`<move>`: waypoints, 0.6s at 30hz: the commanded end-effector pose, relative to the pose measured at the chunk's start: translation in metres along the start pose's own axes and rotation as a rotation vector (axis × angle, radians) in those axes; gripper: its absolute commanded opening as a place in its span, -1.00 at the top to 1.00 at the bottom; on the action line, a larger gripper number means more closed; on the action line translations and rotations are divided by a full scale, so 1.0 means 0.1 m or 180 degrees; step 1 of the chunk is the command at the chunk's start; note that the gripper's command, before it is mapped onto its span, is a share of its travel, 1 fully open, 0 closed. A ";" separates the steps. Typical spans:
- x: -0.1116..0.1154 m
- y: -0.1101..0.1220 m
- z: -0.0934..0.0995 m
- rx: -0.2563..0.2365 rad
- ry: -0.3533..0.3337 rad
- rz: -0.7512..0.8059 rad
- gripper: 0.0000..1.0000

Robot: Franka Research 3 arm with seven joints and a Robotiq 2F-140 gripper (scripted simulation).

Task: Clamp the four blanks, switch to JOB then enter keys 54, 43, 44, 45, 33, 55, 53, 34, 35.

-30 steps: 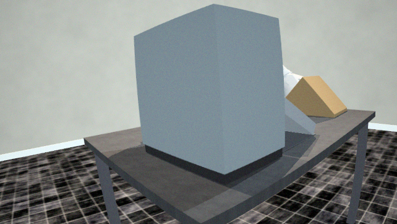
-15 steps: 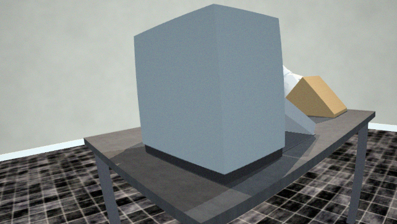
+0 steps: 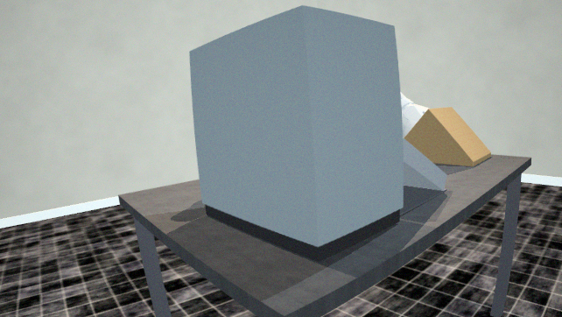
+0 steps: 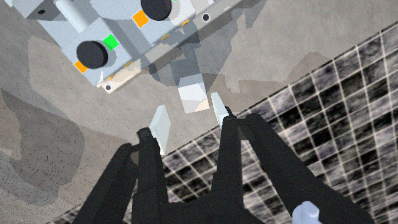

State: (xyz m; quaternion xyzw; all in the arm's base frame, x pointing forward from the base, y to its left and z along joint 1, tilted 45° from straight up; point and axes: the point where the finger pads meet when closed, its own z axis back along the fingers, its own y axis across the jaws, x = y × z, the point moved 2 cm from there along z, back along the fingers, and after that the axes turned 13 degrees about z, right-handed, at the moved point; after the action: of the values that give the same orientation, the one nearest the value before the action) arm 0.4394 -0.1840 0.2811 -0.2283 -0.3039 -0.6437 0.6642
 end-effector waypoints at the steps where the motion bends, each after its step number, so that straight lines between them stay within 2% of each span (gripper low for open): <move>1: -0.02 0.07 -0.07 0.0066 0.0009 -0.0016 0.20; 18: -0.02 0.07 -0.16 0.0066 0.0009 -0.0016 0.20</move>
State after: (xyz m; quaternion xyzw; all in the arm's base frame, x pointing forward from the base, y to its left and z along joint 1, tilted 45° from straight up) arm 0.4462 -0.1943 0.2697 -0.2224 -0.3080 -0.6423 0.6657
